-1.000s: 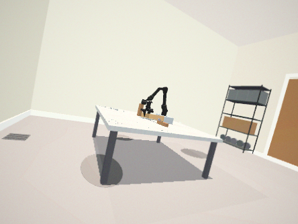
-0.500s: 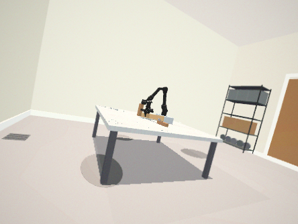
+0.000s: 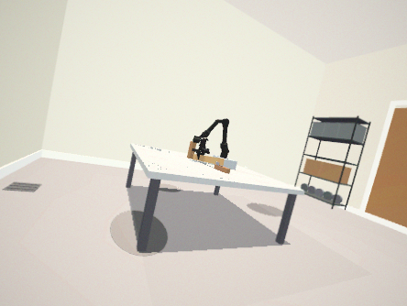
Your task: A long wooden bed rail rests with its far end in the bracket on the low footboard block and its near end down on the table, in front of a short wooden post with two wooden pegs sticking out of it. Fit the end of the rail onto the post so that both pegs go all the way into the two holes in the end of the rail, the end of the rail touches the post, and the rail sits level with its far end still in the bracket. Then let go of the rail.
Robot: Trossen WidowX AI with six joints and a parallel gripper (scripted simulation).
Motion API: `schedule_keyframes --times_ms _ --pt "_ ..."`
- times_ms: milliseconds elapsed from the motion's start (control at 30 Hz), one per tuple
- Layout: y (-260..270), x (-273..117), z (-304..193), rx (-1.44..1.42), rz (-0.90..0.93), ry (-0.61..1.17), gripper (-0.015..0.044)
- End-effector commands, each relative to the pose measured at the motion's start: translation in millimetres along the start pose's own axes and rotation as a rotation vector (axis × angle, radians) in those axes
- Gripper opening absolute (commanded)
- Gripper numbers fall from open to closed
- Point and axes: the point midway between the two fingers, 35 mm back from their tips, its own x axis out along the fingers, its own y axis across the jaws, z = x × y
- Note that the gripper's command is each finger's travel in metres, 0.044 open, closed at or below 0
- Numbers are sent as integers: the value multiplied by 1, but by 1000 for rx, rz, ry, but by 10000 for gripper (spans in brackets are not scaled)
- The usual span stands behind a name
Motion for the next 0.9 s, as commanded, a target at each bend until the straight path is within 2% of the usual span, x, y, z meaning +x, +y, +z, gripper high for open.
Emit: schedule_keyframes --times_ms 0,867 --pt "0 -3 0 -3 -2 -5 0" --pt "-4 -16 0 -3 -2 -5 0"
